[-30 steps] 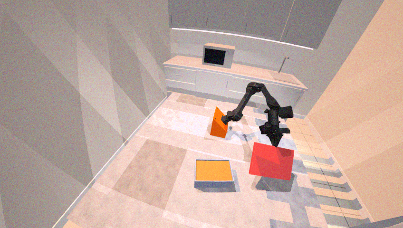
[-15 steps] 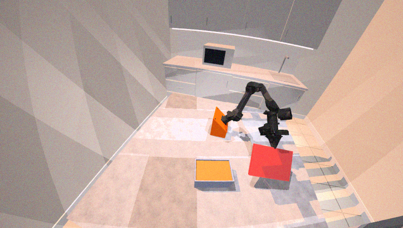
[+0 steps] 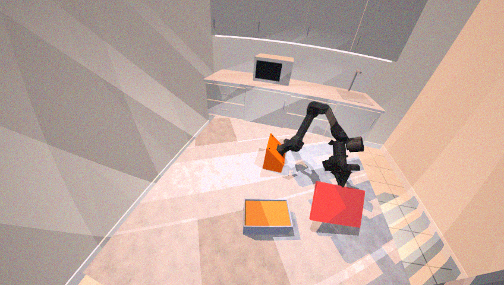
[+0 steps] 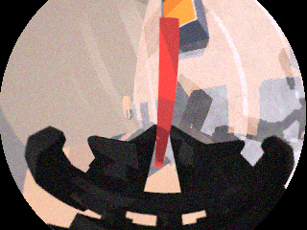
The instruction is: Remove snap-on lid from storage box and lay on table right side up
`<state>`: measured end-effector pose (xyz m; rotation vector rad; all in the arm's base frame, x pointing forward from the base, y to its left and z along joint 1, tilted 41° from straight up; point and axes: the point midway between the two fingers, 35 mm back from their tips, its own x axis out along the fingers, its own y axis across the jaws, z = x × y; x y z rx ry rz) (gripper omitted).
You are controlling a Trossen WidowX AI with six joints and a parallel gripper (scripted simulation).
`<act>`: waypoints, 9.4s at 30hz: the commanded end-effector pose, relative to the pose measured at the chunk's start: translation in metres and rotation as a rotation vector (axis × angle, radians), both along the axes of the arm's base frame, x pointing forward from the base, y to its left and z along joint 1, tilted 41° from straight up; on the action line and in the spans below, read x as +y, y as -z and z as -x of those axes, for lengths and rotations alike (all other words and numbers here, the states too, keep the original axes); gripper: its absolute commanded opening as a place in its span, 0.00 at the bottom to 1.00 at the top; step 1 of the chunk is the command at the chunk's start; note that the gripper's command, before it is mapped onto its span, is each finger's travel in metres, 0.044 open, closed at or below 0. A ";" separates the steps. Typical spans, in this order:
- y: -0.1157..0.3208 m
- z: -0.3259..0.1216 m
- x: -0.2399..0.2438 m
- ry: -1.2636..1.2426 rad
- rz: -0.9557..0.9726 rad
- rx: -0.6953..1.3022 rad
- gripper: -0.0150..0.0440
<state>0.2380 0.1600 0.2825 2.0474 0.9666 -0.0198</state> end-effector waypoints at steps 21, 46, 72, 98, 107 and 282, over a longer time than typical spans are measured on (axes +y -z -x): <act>0.015 -0.001 0.011 0.011 -0.001 -0.001 0.25; 0.029 0.000 0.024 0.011 -0.003 -0.001 0.25; 0.045 0.001 0.038 0.011 -0.004 0.000 0.25; 0.060 0.001 0.052 0.011 -0.005 0.000 0.25; 0.066 0.002 0.057 0.011 -0.006 0.000 0.25; 0.054 0.087 0.017 0.011 -0.007 0.006 1.00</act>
